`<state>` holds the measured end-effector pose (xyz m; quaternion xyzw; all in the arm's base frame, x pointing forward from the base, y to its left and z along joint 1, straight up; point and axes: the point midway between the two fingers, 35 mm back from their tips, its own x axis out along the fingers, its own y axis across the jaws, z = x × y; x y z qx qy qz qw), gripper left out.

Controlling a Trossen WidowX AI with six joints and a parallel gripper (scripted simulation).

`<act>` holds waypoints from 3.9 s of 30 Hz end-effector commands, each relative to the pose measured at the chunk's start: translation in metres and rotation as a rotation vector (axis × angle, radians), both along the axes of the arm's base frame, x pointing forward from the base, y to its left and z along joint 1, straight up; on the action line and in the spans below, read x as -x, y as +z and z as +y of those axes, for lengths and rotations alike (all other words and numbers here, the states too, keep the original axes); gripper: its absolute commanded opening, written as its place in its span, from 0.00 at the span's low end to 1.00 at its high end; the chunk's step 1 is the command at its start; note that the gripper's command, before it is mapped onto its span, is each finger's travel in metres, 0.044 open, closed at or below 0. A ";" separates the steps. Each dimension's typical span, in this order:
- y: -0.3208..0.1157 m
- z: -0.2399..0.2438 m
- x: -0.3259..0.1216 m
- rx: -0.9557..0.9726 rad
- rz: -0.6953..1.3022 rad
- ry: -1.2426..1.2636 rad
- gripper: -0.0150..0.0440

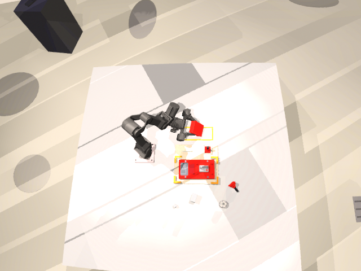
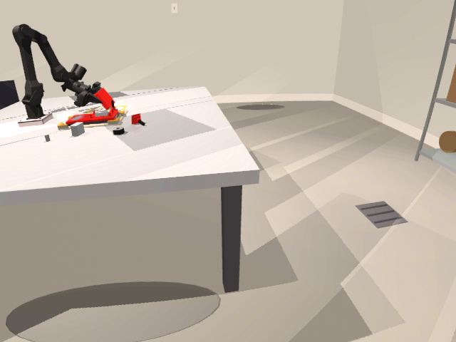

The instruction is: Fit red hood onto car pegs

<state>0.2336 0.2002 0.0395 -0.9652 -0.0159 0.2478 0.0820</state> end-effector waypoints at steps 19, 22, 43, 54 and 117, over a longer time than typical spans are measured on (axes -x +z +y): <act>0.048 0.009 0.057 0.096 0.036 0.044 1.00; 0.069 0.002 0.075 0.128 0.024 0.063 1.00; 0.058 0.003 0.069 0.132 0.039 0.062 0.91; 0.052 0.008 0.057 -0.214 0.215 -0.225 1.00; 0.044 0.009 0.003 -1.578 0.226 -2.603 1.00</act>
